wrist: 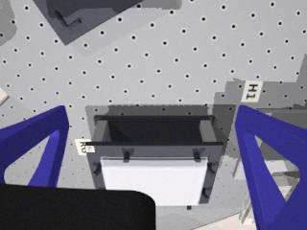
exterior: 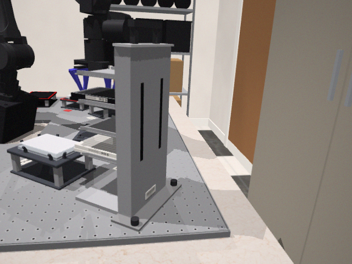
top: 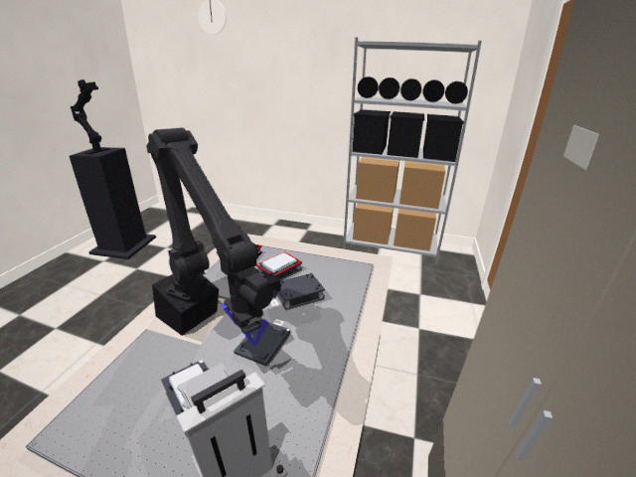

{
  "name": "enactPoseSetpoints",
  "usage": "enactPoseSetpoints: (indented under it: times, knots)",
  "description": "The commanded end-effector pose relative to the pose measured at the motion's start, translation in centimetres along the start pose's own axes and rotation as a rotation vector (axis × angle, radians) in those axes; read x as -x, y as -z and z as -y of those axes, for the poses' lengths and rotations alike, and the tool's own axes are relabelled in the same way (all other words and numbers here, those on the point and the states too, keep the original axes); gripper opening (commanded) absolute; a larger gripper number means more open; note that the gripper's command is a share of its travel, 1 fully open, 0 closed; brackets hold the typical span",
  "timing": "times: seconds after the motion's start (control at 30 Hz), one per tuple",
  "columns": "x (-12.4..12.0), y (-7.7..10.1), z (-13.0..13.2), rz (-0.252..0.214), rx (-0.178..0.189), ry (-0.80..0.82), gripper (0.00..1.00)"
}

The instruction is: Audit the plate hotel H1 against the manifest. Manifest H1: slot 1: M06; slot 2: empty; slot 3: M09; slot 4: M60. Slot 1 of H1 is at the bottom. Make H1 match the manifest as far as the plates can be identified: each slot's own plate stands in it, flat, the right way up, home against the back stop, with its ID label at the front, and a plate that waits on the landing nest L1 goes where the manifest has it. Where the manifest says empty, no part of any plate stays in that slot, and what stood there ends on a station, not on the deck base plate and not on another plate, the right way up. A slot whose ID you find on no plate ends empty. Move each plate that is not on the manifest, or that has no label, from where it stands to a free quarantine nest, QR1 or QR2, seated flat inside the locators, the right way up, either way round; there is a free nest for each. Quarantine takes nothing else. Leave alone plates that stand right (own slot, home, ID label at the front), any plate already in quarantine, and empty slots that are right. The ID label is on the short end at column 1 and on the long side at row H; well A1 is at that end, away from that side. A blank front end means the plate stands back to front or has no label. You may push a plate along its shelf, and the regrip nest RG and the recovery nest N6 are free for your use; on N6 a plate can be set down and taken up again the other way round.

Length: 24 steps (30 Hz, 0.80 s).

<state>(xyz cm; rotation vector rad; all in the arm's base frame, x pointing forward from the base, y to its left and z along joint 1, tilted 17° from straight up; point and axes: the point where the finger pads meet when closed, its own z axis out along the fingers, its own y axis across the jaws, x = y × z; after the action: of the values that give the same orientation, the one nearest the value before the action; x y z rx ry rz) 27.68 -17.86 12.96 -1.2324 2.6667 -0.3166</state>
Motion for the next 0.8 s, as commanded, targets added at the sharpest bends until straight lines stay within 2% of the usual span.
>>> enactPoseSetpoints:
  times: [0.0,0.37,0.43,0.47,0.53,0.77]
  knots:
    - [0.3,3.3,2.6,0.01,-0.072,0.01,1.0]
    - [0.3,6.4,2.5,0.011,-0.074,0.011,1.0]
    - [0.3,6.4,2.5,0.011,-0.074,0.011,1.0]
    - [0.3,6.3,2.4,0.01,-0.061,0.008,1.0]
    - [0.2,7.3,2.4,0.01,-0.075,0.008,1.0]
    - [0.2,9.3,2.3,0.01,-0.076,0.008,1.0]
